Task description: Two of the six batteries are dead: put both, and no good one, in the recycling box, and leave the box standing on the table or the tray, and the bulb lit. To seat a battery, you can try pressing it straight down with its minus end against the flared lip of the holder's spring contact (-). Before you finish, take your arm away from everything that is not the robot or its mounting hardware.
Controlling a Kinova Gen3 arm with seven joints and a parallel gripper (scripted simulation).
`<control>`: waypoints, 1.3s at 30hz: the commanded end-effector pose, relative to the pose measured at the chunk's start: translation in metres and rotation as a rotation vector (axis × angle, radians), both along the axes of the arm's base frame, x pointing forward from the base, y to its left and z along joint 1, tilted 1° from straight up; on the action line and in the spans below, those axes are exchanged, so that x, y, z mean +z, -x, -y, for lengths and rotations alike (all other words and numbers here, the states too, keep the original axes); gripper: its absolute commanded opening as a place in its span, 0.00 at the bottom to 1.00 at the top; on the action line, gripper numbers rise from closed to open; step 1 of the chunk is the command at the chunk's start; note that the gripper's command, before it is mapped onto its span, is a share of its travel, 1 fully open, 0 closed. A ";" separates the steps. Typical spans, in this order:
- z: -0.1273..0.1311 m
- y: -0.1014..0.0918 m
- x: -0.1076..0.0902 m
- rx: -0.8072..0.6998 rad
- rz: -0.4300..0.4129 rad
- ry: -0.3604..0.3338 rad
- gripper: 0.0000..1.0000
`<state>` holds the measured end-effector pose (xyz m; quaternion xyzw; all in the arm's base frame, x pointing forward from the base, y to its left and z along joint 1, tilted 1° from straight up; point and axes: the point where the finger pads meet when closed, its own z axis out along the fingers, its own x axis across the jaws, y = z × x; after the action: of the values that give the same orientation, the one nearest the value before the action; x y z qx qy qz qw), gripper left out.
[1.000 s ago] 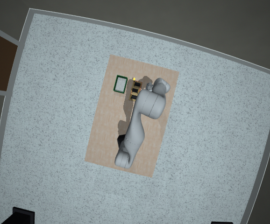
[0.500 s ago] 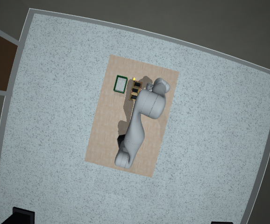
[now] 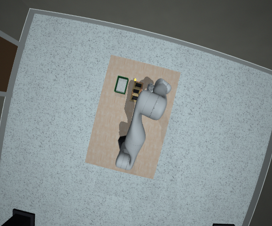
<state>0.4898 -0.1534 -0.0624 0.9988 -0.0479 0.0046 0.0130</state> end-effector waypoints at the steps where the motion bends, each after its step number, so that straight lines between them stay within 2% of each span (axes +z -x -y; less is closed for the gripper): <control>1: -0.002 -0.005 0.001 0.002 0.011 0.000 0.90; 24: -0.002 -0.005 0.001 0.002 0.010 0.000 0.90; 34: -0.002 -0.004 -0.034 0.002 0.007 -0.001 0.90; 39: -0.002 -0.004 -0.036 0.002 0.007 -0.001 0.90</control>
<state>0.4915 -0.1513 -0.0947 0.9989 -0.0456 0.0052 0.0135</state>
